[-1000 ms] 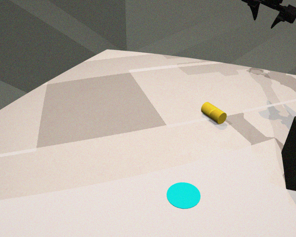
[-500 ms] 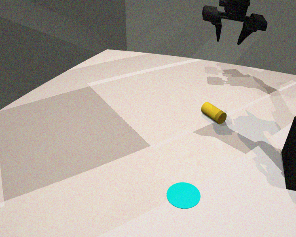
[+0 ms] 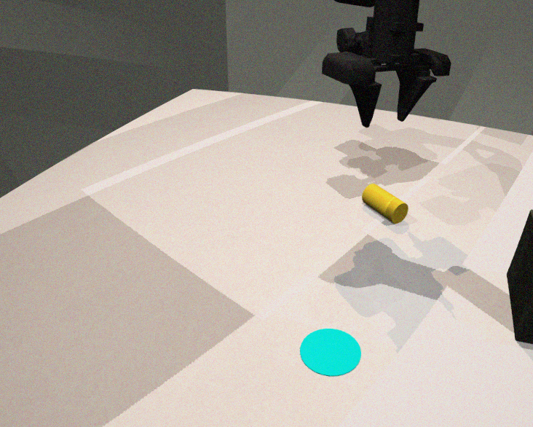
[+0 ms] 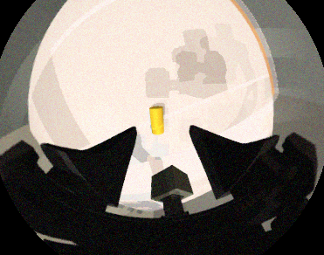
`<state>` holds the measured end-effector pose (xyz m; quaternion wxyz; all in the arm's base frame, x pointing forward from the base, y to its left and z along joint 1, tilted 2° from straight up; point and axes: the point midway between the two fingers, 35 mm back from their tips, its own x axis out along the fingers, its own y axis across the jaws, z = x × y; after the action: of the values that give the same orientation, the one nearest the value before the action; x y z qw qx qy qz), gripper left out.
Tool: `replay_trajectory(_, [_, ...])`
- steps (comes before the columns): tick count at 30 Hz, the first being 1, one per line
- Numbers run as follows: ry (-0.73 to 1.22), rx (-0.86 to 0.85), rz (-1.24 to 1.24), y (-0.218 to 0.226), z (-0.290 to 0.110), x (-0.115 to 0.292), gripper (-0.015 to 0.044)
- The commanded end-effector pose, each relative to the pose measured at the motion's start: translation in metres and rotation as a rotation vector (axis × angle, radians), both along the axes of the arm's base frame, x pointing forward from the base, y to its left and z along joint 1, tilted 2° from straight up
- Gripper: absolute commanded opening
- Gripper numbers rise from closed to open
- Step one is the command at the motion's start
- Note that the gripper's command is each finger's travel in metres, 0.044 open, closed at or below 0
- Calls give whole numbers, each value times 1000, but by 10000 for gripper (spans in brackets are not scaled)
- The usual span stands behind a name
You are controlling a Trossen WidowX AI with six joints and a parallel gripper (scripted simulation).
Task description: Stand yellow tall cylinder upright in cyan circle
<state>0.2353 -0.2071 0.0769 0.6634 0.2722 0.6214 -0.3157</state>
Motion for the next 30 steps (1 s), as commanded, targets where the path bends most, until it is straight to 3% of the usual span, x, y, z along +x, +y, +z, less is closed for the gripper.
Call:
replay_trajectory(1, [20,21,59,14,-3,-1,309])
replay_trajectory(5, [20,21,59,13,-12,1,309])
replay_trajectory(13, [21,21,59,8,-112,0,309])
replay_trajectory(19, [21,21,59,8,-114,0,309])
replay_trajectory(27, [21,21,59,8,-114,0,105])
replay_trajectory(30, [21,21,59,8,-114,0,105])
